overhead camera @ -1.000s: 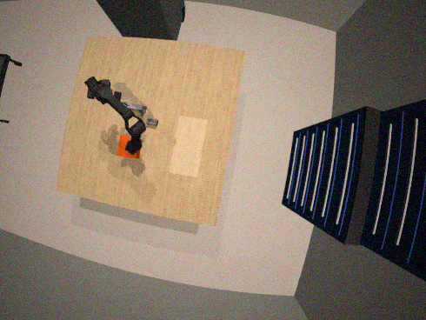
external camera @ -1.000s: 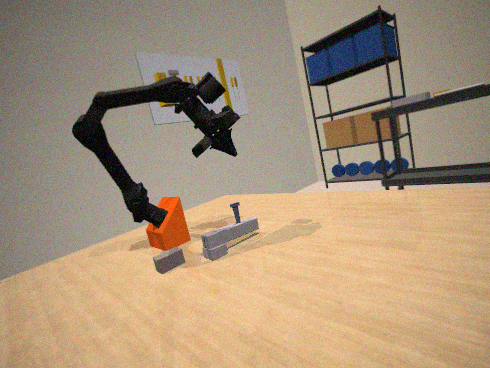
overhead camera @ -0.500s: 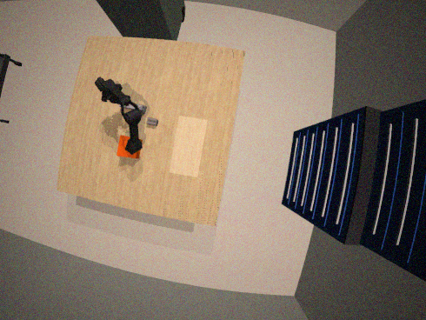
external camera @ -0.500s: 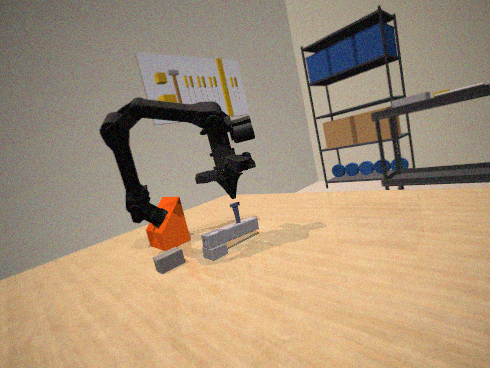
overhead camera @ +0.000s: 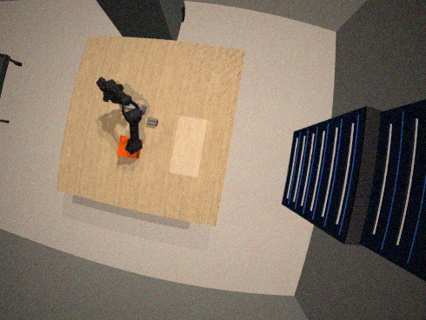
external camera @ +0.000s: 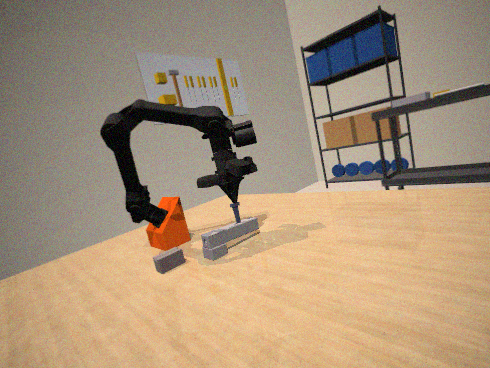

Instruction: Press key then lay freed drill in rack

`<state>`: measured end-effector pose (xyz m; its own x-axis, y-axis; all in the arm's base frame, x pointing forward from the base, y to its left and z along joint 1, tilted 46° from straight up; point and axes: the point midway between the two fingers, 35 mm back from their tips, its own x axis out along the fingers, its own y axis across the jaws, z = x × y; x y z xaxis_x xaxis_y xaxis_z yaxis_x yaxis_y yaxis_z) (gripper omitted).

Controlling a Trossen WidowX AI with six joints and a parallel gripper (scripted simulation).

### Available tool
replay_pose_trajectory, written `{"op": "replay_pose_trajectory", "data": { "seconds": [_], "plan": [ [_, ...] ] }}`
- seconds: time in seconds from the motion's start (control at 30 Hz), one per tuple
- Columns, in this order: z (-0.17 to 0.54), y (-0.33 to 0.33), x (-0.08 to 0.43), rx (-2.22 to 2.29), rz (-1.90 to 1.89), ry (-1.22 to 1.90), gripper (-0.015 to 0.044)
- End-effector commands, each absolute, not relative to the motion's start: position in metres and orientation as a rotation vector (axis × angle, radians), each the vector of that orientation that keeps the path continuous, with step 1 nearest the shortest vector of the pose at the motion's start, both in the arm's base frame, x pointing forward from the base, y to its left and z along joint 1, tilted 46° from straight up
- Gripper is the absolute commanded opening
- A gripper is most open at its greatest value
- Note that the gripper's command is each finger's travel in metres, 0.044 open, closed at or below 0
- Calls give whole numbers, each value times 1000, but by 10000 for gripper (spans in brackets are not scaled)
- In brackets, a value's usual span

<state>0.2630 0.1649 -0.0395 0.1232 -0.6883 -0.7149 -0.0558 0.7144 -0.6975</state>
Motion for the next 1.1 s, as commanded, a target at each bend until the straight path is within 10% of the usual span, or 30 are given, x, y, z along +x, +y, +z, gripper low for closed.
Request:
{"op": "replay_pose_trajectory", "data": {
  "seconds": [0.0,1.07],
  "plan": [
    [-41,160,261,-683,-520,1392,0],
    [-41,160,257,-683,-520,1392,0]
  ]
}}
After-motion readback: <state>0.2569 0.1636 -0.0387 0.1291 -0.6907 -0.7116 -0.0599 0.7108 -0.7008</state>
